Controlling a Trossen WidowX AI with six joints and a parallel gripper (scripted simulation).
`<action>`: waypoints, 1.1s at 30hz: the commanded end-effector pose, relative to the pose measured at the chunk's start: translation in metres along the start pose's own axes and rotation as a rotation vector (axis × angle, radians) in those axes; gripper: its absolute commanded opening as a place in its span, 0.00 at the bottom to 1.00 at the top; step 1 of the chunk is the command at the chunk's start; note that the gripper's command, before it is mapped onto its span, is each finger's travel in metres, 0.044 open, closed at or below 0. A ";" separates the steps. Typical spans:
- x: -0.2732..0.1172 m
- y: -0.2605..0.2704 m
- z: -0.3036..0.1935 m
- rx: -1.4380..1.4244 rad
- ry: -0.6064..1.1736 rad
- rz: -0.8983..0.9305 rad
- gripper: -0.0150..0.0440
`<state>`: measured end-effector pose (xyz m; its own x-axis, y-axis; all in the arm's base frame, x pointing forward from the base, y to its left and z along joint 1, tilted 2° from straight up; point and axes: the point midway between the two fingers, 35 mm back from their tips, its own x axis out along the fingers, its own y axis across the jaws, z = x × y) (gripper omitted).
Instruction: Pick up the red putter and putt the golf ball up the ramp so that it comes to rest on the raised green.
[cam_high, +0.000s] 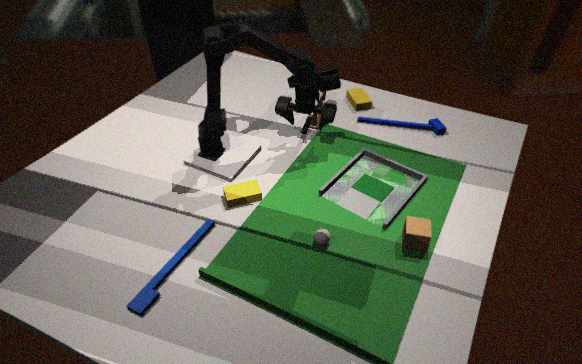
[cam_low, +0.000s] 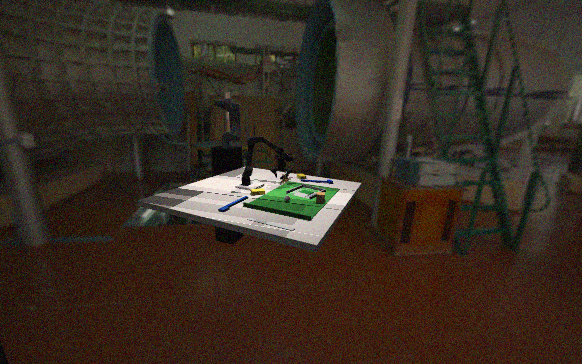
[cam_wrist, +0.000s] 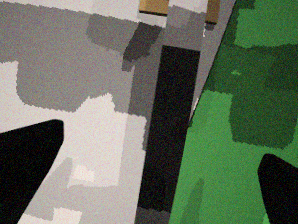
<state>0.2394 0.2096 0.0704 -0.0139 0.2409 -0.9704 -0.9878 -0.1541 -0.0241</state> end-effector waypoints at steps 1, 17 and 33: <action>0.006 0.000 -0.002 -0.004 0.006 0.003 1.00; 0.027 0.001 -0.008 -0.004 0.006 0.003 1.00; 0.024 0.000 -0.007 0.000 0.001 0.000 0.38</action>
<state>0.2400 0.2090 0.0445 -0.0147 0.2399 -0.9707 -0.9878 -0.1541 -0.0232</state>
